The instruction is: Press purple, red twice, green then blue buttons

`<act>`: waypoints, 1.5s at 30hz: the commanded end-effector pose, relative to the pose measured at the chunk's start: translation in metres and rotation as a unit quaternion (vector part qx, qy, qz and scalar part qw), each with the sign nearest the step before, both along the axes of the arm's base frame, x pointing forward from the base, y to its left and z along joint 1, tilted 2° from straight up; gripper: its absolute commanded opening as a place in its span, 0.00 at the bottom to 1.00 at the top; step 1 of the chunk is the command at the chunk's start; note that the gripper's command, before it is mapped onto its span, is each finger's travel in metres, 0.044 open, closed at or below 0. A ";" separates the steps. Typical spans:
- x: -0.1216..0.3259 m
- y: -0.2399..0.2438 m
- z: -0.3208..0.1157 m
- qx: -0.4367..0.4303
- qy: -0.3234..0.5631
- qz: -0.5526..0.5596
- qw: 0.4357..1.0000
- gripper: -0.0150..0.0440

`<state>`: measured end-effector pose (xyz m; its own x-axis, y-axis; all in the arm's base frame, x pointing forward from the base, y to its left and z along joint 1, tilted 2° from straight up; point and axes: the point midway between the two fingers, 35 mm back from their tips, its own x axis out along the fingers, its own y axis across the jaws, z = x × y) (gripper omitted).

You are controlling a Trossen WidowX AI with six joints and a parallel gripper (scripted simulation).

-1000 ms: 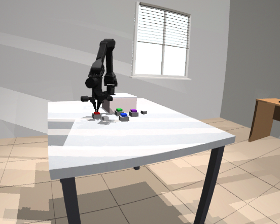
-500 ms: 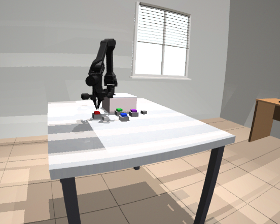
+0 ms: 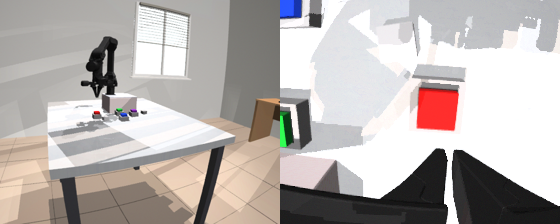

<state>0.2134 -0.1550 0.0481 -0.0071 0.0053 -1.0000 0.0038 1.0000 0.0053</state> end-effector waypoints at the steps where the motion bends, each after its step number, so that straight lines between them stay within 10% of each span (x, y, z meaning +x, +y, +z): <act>1: 0.002 0.021 0.004 0.001 0.002 0.001 1.000 0.29; 13: -0.031 0.158 0.005 0.008 0.003 0.001 1.000 0.29; 45: -0.033 0.162 -0.084 0.008 0.004 0.001 1.000 0.29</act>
